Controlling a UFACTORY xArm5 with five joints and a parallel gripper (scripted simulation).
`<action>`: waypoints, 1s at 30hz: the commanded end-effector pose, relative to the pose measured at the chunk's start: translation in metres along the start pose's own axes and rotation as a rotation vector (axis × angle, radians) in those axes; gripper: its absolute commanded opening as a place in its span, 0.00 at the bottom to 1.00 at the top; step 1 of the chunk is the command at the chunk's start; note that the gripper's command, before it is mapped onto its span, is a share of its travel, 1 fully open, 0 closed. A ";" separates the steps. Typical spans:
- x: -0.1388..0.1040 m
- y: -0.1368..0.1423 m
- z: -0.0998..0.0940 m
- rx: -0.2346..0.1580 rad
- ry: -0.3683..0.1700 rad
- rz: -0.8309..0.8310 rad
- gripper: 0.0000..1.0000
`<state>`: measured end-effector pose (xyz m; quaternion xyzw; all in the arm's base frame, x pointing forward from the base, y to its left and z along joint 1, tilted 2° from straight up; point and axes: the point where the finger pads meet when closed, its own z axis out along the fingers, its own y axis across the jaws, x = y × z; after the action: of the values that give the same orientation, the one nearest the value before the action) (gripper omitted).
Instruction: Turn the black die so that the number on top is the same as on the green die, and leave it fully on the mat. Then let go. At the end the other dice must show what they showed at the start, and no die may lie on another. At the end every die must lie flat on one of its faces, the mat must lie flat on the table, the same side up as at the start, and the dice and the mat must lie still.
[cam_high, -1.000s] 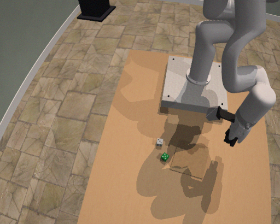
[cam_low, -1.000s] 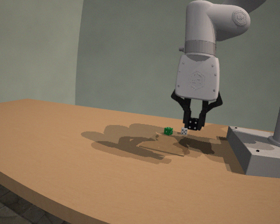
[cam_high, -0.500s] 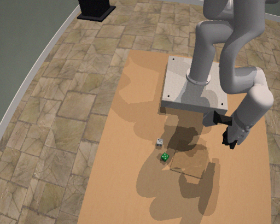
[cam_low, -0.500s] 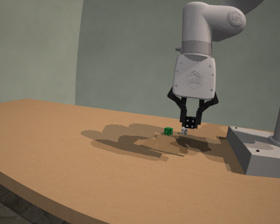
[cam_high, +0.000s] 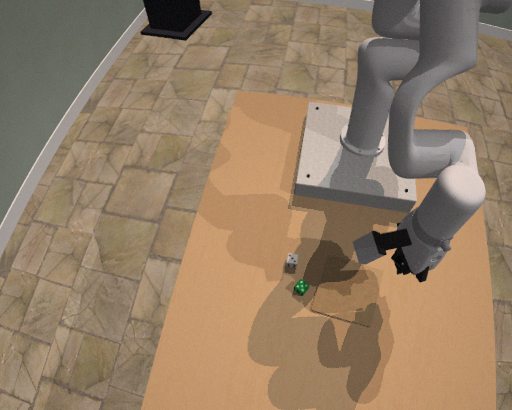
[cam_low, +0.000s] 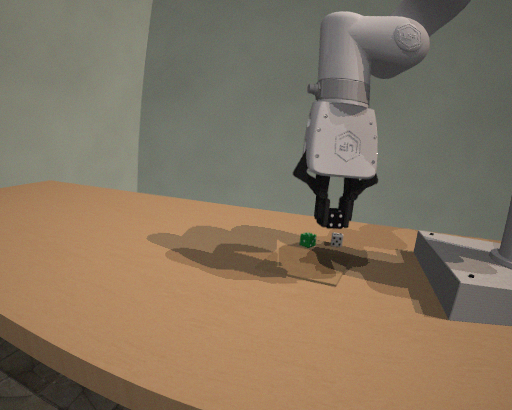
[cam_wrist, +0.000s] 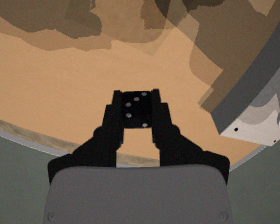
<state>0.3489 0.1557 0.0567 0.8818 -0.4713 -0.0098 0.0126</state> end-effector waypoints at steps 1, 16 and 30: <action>0.013 -0.004 -0.001 0.002 -0.001 -0.174 0.21; 0.049 -0.009 0.001 0.004 -0.002 -0.594 0.21; 0.082 -0.011 0.003 0.007 -0.002 -0.972 0.21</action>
<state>0.3966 0.1005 0.0529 0.9980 -0.0612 -0.0144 0.0046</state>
